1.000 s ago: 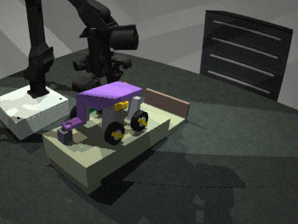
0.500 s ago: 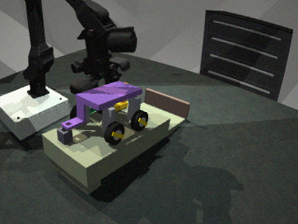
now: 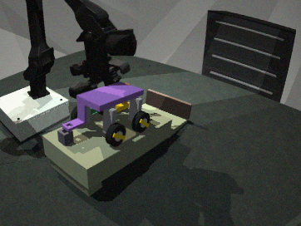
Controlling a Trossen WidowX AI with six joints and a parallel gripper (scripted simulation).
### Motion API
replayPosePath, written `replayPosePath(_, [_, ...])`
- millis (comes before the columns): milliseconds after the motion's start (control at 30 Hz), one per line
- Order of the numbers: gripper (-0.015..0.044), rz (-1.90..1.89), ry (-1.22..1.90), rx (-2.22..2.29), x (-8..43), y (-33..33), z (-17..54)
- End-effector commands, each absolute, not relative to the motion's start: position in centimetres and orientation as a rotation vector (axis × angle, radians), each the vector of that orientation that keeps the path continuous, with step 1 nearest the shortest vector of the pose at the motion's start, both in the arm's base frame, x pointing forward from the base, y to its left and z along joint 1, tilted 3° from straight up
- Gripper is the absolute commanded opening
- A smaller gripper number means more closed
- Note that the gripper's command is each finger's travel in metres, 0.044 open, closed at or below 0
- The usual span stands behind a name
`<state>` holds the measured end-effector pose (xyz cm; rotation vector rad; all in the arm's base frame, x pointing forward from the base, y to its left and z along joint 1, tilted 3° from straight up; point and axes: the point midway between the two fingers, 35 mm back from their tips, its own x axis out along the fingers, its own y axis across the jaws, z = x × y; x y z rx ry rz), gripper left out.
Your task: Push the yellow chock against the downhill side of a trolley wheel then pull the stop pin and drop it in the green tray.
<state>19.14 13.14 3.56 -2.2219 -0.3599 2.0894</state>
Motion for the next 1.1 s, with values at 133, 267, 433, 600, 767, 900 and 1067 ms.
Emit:
replayPosePath(133, [0.019, 2.096, -0.368, -2.217, 19.1, 12.8, 3.2])
replayPosePath(267, [0.019, 2.096, -0.368, -2.217, 19.1, 12.6, 3.0])
replayPosePath(433, [0.019, 2.096, -0.368, -2.217, 19.2, 12.4, 2.8])
replayPosePath(600, [0.019, 2.096, -0.367, -2.217, 19.2, 12.2, 2.7])
replayPosePath(767, [0.019, 2.096, -0.367, -2.217, 19.2, 12.1, 2.5])
replayPosePath(900, [0.019, 2.096, -0.367, -2.217, 19.1, 12.0, 2.4])
replayPosePath(1067, [0.0242, 2.088, -0.359, -2.223, 19.3, 12.0, 2.5])
